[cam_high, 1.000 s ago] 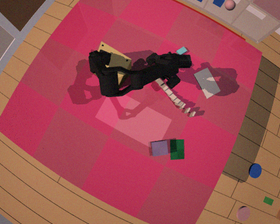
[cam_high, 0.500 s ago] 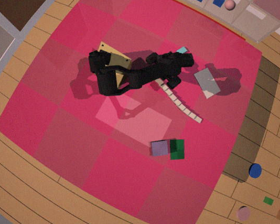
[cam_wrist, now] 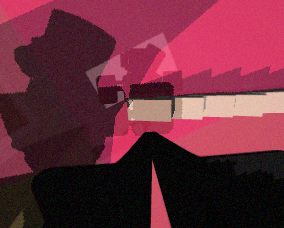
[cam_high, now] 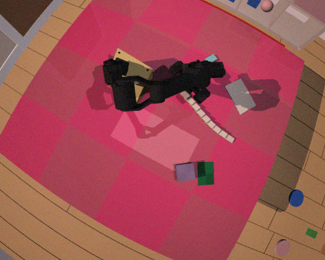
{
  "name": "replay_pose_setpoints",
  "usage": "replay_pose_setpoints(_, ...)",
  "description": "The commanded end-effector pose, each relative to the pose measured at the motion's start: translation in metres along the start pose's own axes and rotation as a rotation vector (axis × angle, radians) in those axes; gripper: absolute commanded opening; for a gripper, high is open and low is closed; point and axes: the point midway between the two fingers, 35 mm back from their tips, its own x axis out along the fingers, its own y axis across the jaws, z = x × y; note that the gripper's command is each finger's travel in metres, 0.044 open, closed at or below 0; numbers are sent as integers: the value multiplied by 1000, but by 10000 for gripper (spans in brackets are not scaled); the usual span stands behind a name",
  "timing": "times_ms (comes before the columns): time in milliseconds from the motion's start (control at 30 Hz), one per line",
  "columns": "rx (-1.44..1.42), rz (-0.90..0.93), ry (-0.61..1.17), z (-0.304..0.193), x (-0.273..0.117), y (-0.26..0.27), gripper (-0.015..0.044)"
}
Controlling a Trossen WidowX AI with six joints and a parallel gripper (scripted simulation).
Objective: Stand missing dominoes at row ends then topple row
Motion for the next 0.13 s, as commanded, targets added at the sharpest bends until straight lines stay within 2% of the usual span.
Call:
replay_pose_setpoints(0, 5, 3, -2, 0, 0, 0, 0)
replay_pose_setpoints(100, 5, 3, -2, 0, 0, 0, 0)
